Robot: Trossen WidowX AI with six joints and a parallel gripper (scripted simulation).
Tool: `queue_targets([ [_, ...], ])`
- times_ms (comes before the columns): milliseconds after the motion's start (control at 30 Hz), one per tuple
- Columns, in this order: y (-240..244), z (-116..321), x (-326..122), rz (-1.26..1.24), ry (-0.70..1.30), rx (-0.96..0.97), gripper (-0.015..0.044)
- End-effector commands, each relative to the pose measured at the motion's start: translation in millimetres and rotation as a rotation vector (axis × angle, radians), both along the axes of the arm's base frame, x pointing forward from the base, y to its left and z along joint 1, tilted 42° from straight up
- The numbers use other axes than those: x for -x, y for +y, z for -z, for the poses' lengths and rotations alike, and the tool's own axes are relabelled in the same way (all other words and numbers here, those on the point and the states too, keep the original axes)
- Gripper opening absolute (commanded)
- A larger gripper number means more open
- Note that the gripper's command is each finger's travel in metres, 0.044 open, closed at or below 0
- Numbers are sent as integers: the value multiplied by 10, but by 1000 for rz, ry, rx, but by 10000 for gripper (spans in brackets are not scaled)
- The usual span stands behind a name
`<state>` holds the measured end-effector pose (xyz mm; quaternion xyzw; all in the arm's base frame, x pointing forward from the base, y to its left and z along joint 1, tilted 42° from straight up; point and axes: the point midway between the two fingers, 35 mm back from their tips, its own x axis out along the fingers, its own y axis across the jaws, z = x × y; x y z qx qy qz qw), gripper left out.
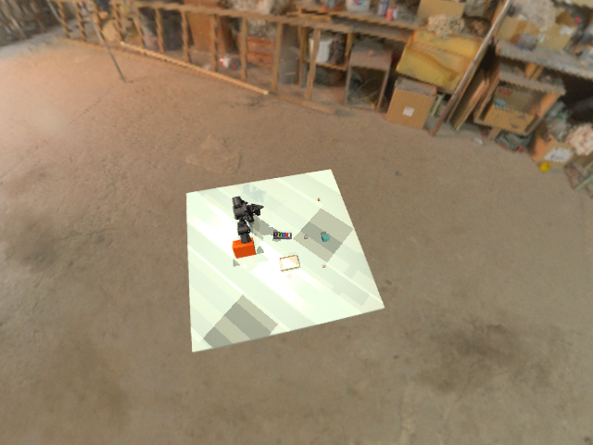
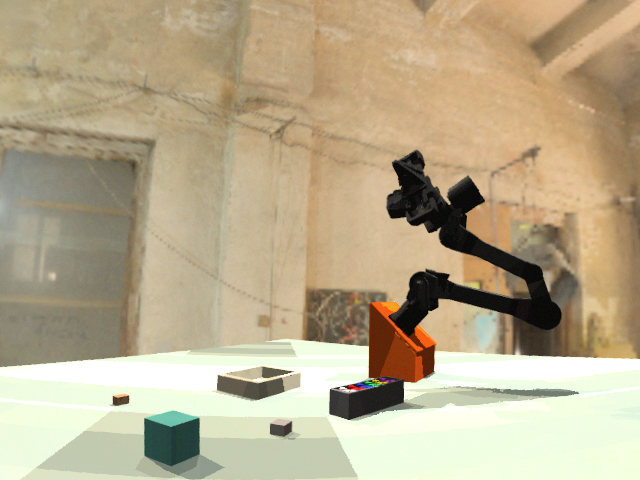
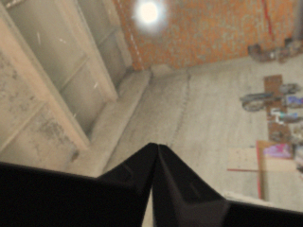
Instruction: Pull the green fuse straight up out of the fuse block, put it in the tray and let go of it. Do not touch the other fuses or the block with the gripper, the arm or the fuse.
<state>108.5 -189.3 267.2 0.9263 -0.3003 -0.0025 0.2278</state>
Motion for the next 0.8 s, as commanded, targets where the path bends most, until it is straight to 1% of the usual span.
queue_targets([
  [0, -10, 12, -9, -2, 5, 1, 26],
  [67, -67, 82, -82, -15, 57, 30, 74],
  [333, -179, 393, -524, -164, 443, 383, 74],
  [567, -110, 798, -967, -385, 750, 772, 74],
  [767, 50, 1038, -1229, -583, 851, 1002, 74],
])
